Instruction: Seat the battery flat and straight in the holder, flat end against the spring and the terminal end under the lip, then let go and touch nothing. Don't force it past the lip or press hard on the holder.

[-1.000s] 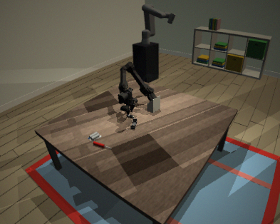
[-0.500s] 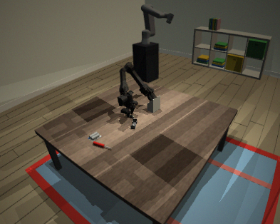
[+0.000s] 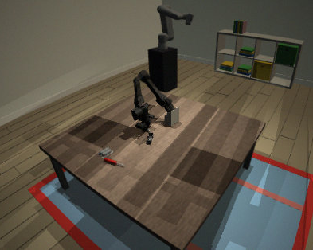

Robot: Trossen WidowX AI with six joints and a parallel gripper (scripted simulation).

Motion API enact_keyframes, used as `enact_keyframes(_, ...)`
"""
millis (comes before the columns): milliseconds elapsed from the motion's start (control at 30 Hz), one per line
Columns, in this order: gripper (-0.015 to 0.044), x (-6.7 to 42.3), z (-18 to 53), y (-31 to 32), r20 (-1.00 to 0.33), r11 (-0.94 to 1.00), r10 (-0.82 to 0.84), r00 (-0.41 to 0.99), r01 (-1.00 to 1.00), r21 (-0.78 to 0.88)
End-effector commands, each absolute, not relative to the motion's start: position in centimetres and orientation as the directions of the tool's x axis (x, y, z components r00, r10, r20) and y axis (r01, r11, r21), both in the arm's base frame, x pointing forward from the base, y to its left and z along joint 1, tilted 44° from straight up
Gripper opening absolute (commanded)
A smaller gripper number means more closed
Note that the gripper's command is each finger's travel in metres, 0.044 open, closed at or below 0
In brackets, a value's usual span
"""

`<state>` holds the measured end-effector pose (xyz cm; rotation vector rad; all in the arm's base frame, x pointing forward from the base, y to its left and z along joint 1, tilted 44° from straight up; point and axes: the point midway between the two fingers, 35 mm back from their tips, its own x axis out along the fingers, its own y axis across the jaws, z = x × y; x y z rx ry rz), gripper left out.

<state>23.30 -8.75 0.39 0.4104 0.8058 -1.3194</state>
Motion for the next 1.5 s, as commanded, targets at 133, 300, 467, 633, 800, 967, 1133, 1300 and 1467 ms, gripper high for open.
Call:
enact_keyframes(133, 0.0083, 23.2, 0.3, -9.0, -0.718, 0.230, -0.696, 0.035, 0.957, -0.177)
enact_keyframes(300, 0.0080, 23.2, 0.4, -8.9, -0.720, 0.234, -0.693, 0.037, 0.956, -0.177)
enact_keyframes(467, 0.0080, 23.3, 1.6, -7.5, -0.728, 0.245, -0.685, 0.041, 0.953, -0.177)
enact_keyframes(633, 0.0080, 23.1, 3.3, -5.9, -0.722, 0.234, -0.691, 0.036, 0.956, -0.177)
enact_keyframes(800, 0.0080, 23.0, 3.9, -5.4, -0.719, 0.230, -0.694, 0.035, 0.957, -0.176)
enact_keyframes(967, 0.0080, 23.9, 3.5, -4.5, -0.722, 0.367, -0.691, 0.035, 0.878, -0.308)
enact_keyframes(1133, 0.0080, 25.1, 2.9, -3.1, -0.725, 0.535, -0.688, 0.037, 0.701, -0.472)
enact_keyframes(1300, 0.0080, 26.1, 2.2, -1.5, -0.727, 0.657, -0.686, 0.037, 0.461, -0.597)
enact_keyframes(1467, 0.0080, 27.0, 1.4, 0.0, -0.728, 0.722, -0.684, 0.036, 0.179, -0.669)
